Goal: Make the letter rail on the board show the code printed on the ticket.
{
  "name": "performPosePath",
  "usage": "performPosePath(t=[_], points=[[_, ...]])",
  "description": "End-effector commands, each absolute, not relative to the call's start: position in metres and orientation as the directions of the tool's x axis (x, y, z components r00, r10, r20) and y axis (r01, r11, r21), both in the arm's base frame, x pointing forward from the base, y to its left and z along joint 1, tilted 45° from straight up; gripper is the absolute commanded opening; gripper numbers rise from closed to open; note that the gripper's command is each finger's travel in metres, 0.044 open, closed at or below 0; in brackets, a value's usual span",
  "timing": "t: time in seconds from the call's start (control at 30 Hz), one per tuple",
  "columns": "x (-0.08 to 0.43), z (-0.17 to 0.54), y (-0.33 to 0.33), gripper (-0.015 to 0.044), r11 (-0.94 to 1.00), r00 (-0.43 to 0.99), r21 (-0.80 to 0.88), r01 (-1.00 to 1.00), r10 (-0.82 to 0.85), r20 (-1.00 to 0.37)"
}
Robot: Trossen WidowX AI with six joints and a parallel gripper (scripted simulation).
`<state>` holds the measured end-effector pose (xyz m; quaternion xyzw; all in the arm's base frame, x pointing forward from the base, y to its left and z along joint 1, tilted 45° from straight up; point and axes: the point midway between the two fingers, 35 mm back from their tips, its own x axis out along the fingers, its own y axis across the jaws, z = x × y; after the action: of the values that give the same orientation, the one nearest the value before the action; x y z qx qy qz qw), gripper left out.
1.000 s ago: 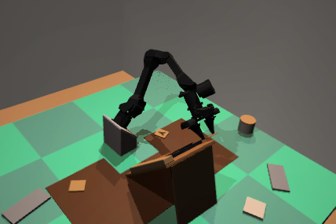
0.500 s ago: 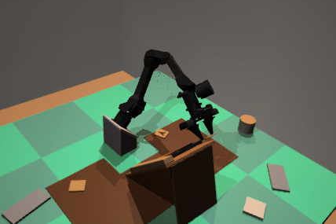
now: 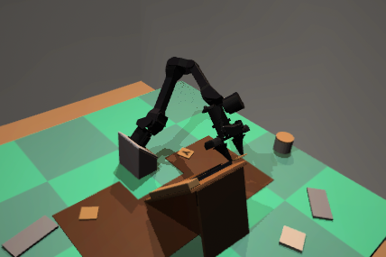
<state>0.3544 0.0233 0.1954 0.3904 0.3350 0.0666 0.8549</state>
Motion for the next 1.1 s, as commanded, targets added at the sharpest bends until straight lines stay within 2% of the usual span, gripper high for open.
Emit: performPosePath(t=[0.0,1.07], points=[[0.353,0.191,0.023,0.0000,0.688,0.763,0.711,0.146,0.380,-0.524],[0.351,0.180,0.011,0.0000,0.688,0.762,0.710,0.146,0.379,-0.524]])
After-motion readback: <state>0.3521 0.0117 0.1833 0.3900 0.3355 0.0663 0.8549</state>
